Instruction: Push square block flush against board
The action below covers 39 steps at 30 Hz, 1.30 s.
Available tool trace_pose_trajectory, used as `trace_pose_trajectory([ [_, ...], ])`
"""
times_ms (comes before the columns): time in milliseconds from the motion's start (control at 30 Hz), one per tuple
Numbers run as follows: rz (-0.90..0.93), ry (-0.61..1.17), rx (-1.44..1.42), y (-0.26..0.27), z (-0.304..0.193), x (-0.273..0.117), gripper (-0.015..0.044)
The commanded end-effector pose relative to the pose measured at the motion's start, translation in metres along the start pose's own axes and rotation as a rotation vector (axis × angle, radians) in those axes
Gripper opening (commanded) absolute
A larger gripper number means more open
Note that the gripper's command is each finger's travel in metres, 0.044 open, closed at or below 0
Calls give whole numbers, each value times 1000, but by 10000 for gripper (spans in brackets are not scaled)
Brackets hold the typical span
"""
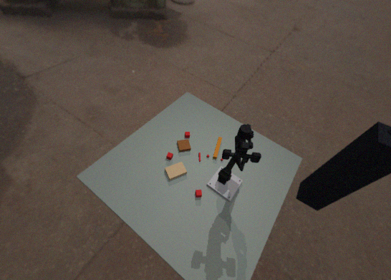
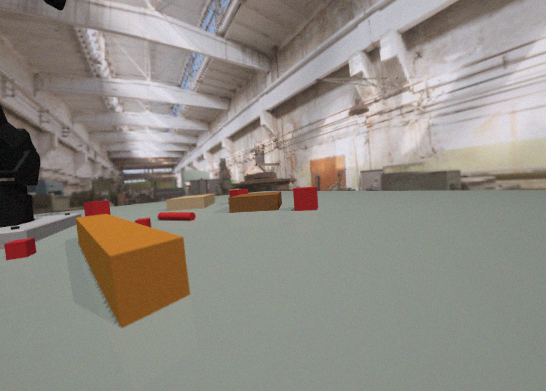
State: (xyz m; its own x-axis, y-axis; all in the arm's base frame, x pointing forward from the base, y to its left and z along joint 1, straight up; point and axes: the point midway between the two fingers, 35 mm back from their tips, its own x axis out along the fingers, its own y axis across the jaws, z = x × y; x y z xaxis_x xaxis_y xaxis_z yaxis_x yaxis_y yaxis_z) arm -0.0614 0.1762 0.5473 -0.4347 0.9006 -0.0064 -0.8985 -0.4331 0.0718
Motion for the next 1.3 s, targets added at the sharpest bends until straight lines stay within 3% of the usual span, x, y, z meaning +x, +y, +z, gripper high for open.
trace_pose_trajectory([
  [0,-113,71,15,-40,-9,25,0],
  [300,-343,248,52,-135,-44,61,0],
  [567,-522,426,96,-224,-88,67,0],
  [833,-676,621,164,-310,-144,49,0],
  [1267,-847,845,340,-402,-229,-8,0],
])
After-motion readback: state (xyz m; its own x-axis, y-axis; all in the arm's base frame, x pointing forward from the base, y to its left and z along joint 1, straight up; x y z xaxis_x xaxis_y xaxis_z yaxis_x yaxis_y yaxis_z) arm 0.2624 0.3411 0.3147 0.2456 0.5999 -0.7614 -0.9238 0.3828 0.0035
